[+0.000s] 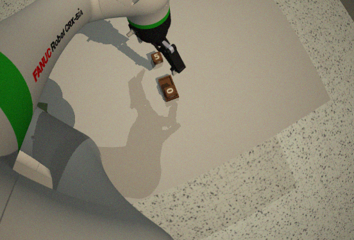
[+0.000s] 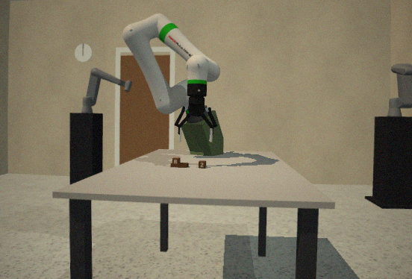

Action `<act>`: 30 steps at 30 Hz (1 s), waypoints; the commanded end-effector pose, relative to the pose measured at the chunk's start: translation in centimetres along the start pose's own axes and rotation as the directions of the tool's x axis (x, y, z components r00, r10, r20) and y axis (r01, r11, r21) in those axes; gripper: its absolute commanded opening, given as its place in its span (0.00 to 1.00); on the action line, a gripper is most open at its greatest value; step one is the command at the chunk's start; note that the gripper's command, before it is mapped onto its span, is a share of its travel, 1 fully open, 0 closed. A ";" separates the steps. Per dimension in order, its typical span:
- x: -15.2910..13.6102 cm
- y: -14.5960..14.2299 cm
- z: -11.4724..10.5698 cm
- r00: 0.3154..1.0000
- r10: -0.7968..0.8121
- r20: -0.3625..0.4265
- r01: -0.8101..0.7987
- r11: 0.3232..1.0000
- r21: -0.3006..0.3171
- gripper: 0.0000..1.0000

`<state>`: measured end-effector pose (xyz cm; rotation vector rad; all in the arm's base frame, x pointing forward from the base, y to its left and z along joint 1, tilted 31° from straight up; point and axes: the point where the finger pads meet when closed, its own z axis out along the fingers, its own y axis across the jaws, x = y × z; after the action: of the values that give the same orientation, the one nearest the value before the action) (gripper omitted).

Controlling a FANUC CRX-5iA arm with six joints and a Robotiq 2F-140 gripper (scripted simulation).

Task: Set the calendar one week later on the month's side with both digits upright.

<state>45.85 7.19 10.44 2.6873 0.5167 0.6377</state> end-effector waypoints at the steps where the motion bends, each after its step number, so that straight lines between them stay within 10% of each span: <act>1: -0.2 0.7 0.0 0.995 -0.102 0.008 0.102 0.995 0.020 1.00; 18: -1.9 4.7 0.0 0.803 -0.596 -0.003 0.596 0.803 0.021 1.00; 30: -3.7 8.0 -0.1 0.449 -0.893 -0.011 0.893 0.449 0.013 1.00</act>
<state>45.07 -0.41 12.16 2.0347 1.6320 0.3270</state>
